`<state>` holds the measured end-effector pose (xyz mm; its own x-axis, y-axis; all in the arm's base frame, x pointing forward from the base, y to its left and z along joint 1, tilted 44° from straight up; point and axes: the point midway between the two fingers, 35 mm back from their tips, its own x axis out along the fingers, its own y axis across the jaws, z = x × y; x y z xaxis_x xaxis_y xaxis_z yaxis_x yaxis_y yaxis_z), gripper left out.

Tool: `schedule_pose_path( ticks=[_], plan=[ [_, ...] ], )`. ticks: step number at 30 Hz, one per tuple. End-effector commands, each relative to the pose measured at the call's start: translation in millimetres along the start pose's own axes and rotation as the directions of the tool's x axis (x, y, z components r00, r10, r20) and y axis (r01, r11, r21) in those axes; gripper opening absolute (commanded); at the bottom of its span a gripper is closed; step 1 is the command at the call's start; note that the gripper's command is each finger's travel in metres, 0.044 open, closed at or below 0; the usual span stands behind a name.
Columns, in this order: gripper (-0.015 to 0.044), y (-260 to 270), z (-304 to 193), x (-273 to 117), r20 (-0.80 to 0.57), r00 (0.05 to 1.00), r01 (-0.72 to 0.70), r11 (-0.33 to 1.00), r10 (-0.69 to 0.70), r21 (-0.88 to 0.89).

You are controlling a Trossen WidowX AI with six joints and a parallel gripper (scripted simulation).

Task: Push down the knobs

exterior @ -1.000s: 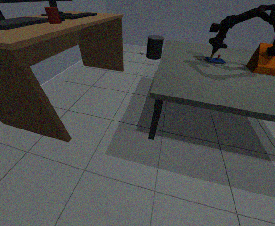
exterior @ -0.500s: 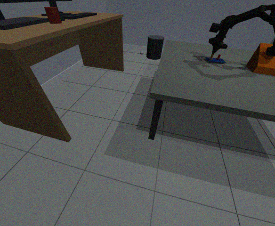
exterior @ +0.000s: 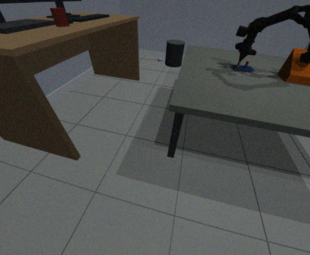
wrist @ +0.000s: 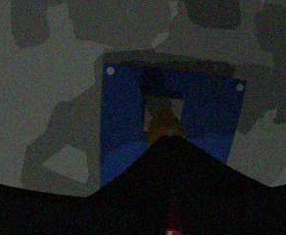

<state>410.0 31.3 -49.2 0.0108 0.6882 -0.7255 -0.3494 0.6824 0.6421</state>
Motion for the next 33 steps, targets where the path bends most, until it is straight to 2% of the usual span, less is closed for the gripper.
schedule_pose_path(
  ticks=[1, 22, 33],
  plan=[
    [0.0, 4, 2, 22, -0.02, 1.0, -0.012, 0.999, 0.011, -0.032],
    [0.0, 4, 2, 23, -0.02, 1.0, -0.012, 0.999, 0.011, -0.032],
    [0.0, 3, 3, 8, -0.02, 1.0, -0.011, 0.999, 0.01, -0.032]
  ],
)
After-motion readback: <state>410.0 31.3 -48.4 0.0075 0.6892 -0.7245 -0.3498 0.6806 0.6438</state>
